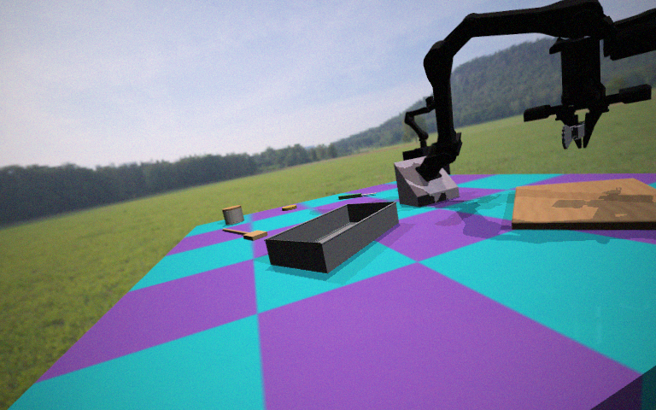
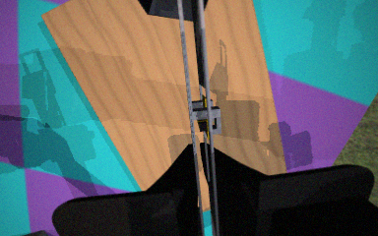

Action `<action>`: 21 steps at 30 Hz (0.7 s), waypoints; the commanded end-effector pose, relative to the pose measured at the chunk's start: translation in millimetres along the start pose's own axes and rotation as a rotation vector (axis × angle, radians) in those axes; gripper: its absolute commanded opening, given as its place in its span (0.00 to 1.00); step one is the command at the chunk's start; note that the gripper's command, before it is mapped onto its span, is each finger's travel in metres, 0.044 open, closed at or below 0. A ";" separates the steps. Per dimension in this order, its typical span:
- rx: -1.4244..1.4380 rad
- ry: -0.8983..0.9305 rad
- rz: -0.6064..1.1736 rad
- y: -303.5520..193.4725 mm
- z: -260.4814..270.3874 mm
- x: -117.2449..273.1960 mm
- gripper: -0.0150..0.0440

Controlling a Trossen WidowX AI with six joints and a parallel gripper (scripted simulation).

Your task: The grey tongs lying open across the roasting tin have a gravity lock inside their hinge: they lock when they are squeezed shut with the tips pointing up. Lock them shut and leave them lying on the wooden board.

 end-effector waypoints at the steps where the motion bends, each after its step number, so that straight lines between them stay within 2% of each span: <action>1: 0.003 -0.001 -0.003 0.7 -0.5 -5.8 0.00; 21: 0.004 -0.003 -0.001 -0.2 -0.4 -38.5 0.00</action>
Point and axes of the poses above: the point midway between the two fingers, 35 mm back from their tips, its own x axis back along the fingers, its own z axis across the jaws, y = z × x, the point moved 1 cm from there along x, back along the fingers, and after that the axes turned 11 degrees about x, right-handed, at the moved point
